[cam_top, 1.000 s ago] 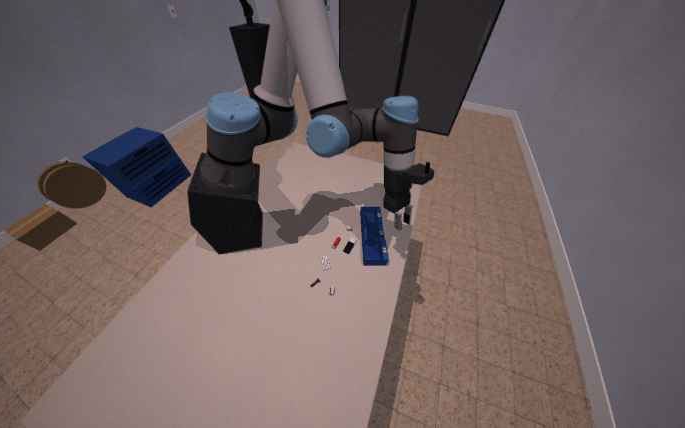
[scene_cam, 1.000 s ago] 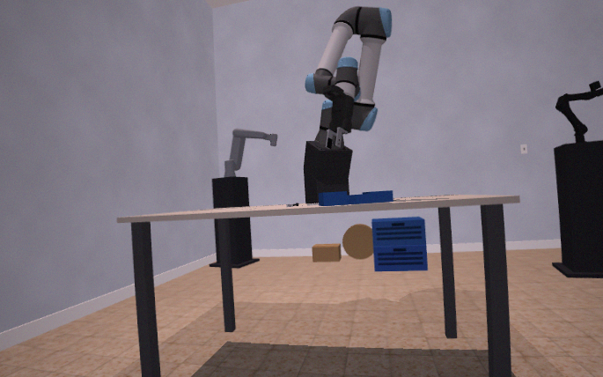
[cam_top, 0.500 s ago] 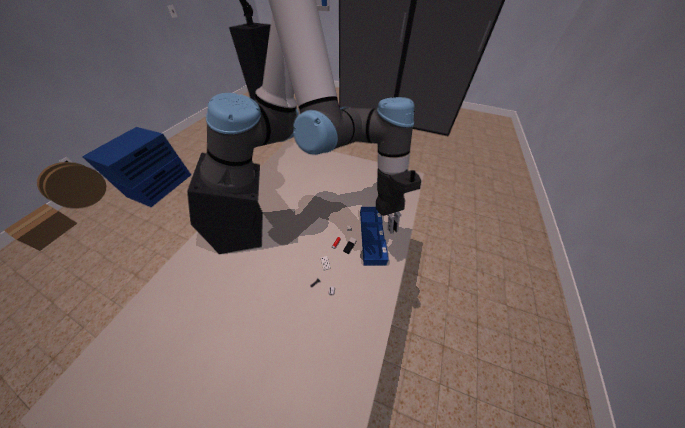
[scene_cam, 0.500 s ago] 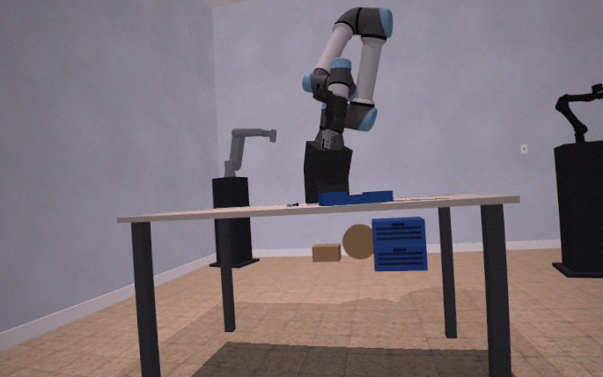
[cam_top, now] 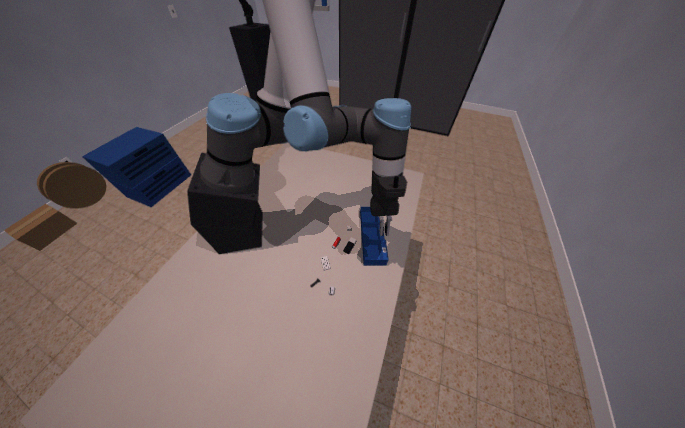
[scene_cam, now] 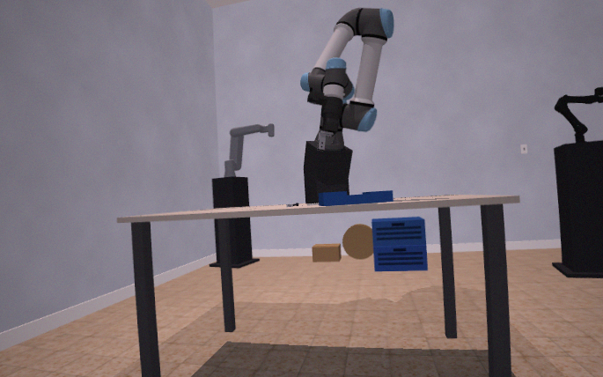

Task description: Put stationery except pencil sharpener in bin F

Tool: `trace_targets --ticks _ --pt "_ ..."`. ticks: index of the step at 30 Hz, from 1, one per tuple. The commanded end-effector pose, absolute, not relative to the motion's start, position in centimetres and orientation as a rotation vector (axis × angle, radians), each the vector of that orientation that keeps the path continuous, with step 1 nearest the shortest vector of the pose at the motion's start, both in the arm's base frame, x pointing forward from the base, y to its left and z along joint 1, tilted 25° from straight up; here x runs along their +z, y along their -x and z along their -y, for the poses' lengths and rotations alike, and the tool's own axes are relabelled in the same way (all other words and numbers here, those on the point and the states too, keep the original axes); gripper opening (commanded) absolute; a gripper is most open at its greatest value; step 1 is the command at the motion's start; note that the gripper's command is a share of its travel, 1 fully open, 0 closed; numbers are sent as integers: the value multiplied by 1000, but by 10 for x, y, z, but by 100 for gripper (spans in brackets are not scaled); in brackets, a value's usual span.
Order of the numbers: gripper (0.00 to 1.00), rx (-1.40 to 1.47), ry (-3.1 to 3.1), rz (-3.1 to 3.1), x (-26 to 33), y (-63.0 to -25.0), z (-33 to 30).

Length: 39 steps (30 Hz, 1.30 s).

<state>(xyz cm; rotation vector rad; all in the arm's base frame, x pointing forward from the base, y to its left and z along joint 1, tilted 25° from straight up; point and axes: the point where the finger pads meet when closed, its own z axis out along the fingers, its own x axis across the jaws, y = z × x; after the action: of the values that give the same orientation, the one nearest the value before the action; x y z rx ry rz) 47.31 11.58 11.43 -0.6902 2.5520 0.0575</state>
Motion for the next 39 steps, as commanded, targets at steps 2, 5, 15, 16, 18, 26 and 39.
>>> trace_targets --ticks 2,5,15,16,18,26,39 --pt "31 129 471 -2624 111 -465 -107" --pt "31 154 392 -2647 105 -457 -100" --pt "31 233 122 -2705 97 -444 -90" --pt "31 239 98 -2708 97 -443 -89" --pt "31 253 50 -2715 97 -443 -89" --pt "31 312 -175 -2737 89 -428 -79" --pt "31 400 -528 -2739 82 -413 -72"
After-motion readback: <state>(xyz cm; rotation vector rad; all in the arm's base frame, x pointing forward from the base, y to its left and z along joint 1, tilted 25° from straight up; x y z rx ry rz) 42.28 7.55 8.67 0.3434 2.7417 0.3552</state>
